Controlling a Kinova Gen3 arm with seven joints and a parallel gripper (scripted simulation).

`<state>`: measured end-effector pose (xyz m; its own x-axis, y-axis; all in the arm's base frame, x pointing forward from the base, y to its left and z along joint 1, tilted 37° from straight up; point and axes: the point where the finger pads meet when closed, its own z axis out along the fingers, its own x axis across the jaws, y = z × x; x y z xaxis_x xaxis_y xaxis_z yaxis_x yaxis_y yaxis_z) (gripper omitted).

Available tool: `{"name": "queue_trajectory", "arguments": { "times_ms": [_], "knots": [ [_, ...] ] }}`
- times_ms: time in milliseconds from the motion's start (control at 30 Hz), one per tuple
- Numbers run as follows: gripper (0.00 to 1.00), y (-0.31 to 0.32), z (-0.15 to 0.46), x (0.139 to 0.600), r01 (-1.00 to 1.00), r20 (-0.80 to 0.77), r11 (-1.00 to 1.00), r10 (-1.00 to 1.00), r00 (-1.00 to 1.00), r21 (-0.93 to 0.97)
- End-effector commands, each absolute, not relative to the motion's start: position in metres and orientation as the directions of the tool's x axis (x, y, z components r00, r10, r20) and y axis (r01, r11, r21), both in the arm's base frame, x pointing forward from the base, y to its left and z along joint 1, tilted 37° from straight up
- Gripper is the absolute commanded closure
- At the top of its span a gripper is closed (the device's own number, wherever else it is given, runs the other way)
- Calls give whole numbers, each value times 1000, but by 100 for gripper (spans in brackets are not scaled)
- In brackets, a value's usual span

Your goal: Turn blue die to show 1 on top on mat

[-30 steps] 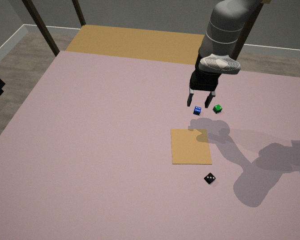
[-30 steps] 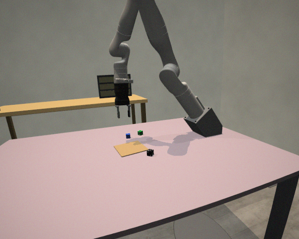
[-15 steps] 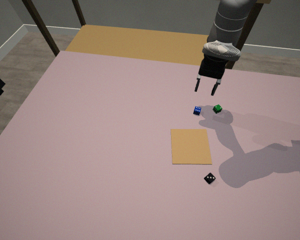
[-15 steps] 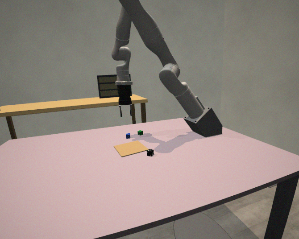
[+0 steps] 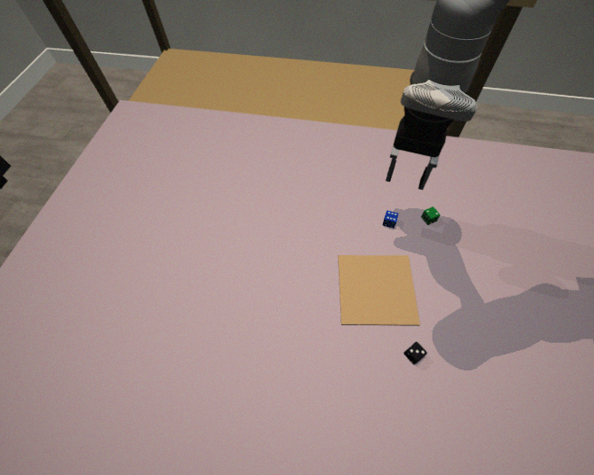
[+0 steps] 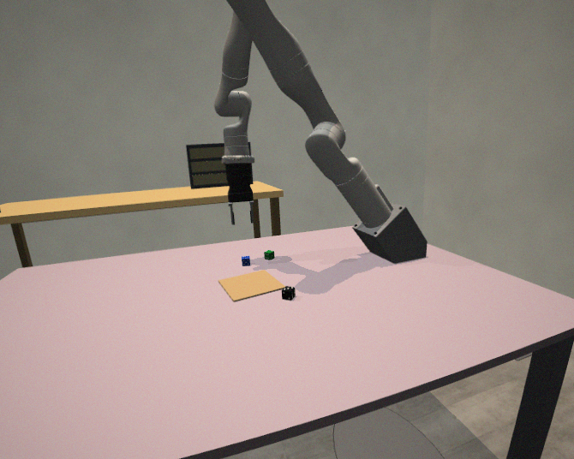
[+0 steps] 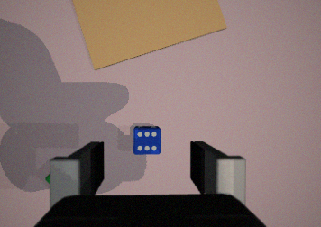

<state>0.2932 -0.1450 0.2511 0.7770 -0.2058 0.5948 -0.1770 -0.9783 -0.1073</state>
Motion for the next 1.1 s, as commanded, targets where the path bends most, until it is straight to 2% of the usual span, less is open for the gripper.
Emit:
{"name": "queue_trajectory", "arguments": {
  "times_ms": [0,233,400,433,1067],
  "knots": [
    [0,-145,251,293,-177,596,-978,-206,776,-107],
    [0,-146,220,321,-177,597,-978,-205,775,-107],
    [0,-146,214,324,-179,594,-978,-206,777,-106],
    [21,-146,214,324,-179,594,-978,-206,777,-106],
    [21,-146,214,324,-179,594,-978,-206,777,-106]
  ]
}}
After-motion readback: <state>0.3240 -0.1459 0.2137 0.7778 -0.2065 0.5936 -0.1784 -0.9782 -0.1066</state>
